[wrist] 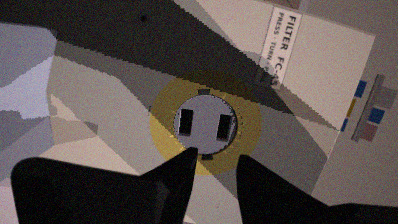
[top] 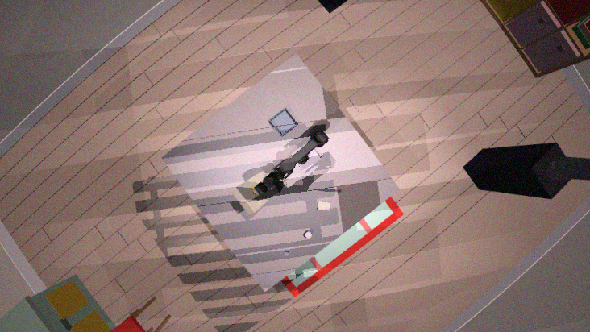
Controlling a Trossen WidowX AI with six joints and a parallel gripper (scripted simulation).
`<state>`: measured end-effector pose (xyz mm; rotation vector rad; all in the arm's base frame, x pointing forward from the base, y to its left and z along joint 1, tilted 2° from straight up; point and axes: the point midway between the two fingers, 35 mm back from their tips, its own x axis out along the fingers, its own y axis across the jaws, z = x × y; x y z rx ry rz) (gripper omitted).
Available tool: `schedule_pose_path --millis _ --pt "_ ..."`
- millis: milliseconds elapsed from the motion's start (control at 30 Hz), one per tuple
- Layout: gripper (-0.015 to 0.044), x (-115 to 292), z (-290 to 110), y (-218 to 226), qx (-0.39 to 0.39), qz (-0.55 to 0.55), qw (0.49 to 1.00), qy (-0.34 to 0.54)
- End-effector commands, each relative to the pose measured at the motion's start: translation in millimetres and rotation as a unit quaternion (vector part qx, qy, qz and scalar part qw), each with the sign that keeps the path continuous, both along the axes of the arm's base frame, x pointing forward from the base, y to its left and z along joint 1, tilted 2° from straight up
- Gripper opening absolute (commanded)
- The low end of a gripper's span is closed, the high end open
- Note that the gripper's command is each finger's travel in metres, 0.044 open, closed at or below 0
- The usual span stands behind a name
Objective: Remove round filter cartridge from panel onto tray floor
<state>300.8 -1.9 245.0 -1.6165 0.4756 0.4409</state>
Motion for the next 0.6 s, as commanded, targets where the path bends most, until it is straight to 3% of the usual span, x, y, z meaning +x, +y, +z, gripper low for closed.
schedule_pose_path --millis 0,567 --pt "0.0106 7 -10 0 -0.002 0.003 1.0 0.008" --pt "0.0106 29 -26 -1 -0.002 0.003 1.0 0.007"
